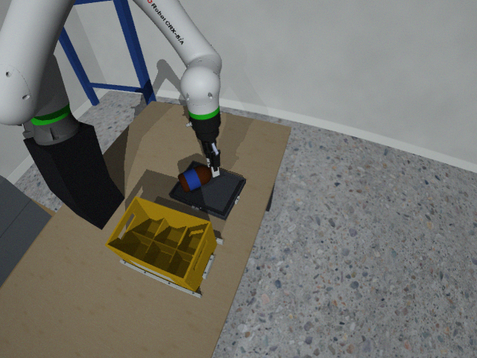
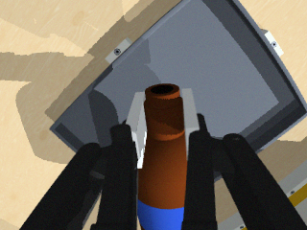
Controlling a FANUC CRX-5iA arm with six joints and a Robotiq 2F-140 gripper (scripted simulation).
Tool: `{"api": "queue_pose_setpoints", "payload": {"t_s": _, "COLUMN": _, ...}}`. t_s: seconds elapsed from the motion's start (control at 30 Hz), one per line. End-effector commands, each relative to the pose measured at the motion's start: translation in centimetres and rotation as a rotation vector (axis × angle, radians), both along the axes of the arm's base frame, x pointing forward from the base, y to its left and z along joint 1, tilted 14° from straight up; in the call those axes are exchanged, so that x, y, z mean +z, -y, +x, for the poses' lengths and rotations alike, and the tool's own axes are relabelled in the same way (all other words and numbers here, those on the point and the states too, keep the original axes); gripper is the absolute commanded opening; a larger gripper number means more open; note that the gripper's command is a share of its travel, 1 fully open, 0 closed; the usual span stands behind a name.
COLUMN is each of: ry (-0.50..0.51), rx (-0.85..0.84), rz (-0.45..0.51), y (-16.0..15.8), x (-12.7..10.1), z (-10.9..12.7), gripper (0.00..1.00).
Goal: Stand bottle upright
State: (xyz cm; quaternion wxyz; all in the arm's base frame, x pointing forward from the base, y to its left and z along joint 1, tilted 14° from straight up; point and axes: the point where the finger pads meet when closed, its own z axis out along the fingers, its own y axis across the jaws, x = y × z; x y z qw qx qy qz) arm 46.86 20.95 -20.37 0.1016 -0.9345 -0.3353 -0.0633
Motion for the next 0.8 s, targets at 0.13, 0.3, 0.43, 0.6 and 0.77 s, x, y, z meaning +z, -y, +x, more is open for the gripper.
{"api": "queue_pose_setpoints", "payload": {"t_s": 0.13, "ry": 0.000, "rx": 0.000, "rz": 0.000, "y": 0.3, "x": 1.1, "z": 0.0, "gripper": 0.00}}
{"api": "queue_pose_setpoints", "payload": {"t_s": 0.3, "ry": 0.000, "rx": 0.000, "rz": 0.000, "y": 0.4, "x": 1.7, "z": -0.1, "gripper": 0.00}}
{"api": "queue_pose_setpoints", "payload": {"t_s": 0.43, "ry": 0.000, "rx": 0.000, "rz": 0.000, "y": 0.6, "x": 2.4, "z": -0.1, "gripper": 0.00}}
{"api": "queue_pose_setpoints", "payload": {"t_s": 0.6, "ry": 0.000, "rx": 0.000, "rz": 0.000, "y": 0.8, "x": 3.3, "z": -0.2, "gripper": 0.00}}
{"api": "queue_pose_setpoints", "payload": {"t_s": 0.77, "ry": 0.000, "rx": 0.000, "rz": 0.000, "y": 1.0, "x": 4.2, "z": -0.2, "gripper": 0.00}}
